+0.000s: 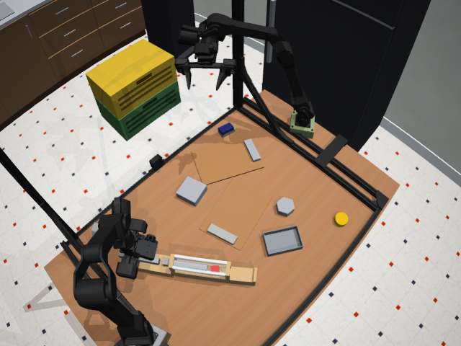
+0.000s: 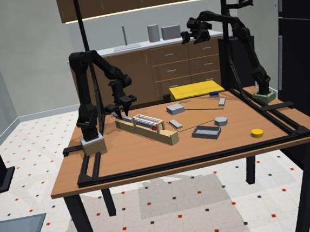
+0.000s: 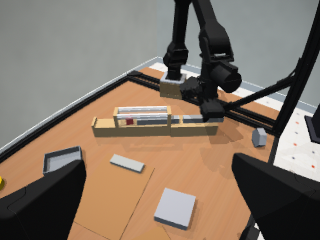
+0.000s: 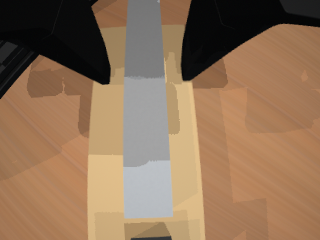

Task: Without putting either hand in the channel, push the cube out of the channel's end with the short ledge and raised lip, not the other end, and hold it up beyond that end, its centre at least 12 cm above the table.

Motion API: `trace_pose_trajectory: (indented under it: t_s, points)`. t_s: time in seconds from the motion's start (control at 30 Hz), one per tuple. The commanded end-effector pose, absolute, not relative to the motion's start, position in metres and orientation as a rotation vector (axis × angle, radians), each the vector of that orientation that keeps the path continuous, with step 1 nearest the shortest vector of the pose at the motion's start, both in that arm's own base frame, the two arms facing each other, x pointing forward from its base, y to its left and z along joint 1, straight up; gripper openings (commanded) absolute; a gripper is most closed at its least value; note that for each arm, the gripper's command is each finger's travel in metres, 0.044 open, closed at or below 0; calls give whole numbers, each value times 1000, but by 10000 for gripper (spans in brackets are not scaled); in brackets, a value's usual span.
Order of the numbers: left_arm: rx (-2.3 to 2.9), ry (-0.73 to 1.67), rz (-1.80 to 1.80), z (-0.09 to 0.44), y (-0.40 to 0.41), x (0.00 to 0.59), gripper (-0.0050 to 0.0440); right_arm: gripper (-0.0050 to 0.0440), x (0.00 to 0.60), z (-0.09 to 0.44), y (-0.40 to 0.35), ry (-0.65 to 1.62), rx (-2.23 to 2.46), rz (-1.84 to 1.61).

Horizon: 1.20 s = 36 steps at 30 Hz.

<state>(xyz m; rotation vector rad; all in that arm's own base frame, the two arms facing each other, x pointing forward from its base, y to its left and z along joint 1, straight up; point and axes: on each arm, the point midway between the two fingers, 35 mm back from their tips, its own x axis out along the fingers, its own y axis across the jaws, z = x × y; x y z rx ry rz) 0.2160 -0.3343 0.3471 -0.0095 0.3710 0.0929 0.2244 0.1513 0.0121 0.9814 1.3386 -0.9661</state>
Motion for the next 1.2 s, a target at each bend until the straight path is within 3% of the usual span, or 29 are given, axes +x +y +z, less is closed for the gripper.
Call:
trace_pose_trajectory:
  t_s: [0.0,0.53,0.77,1.17]
  points:
    - [-9,368,95,347,-334,216,400,200,225,13,151,1338,982,-965]
    - [-9,368,95,347,-334,216,400,200,225,13,151,1338,982,-965]
    - [-9,368,95,347,-334,216,400,200,224,74,152,1342,974,-971]
    - [-9,368,95,347,-334,216,400,200,223,86,152,1343,972,-972]
